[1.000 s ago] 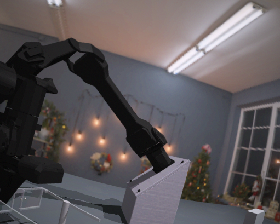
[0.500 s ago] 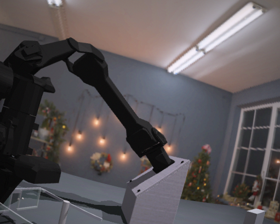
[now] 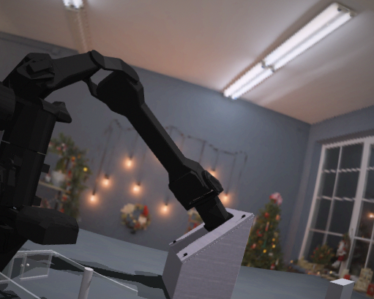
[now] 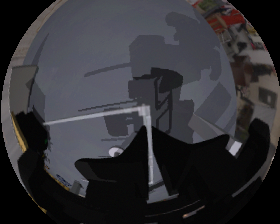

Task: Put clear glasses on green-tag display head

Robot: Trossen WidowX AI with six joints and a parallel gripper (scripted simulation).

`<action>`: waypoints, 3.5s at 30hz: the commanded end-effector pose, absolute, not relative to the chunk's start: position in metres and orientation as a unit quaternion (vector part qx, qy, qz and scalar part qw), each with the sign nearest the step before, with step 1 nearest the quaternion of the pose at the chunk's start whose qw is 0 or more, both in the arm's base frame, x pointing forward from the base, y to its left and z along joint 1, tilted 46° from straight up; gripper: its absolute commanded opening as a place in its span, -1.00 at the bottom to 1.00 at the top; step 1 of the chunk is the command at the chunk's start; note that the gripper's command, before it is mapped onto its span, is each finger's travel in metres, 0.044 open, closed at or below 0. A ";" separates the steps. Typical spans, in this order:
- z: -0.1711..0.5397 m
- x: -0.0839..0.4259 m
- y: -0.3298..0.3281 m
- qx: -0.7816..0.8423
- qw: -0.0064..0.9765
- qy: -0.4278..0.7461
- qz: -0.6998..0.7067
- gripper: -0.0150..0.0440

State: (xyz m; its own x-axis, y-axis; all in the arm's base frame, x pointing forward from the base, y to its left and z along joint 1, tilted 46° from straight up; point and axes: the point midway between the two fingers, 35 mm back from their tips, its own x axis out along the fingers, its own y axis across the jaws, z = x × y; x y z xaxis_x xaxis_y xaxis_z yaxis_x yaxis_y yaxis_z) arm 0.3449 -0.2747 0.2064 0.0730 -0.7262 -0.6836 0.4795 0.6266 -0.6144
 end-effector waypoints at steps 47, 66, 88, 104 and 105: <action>0.241 0.332 -0.225 -0.111 0.728 0.534 -0.416 -0.49; 0.167 0.374 -0.117 -0.033 0.760 0.484 -0.432 -0.49; 0.086 0.361 0.014 0.050 0.792 0.409 -0.450 -0.49; 0.036 0.315 0.087 0.112 0.817 0.341 -0.451 -0.49; 0.034 0.312 0.091 0.116 0.819 0.337 -0.450 -0.49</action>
State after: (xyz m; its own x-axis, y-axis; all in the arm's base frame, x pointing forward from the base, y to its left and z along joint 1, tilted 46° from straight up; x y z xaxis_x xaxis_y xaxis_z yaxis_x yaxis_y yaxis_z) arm 0.3234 0.0801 0.0443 0.3476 -0.6573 -0.6687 0.8103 0.5694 -0.1385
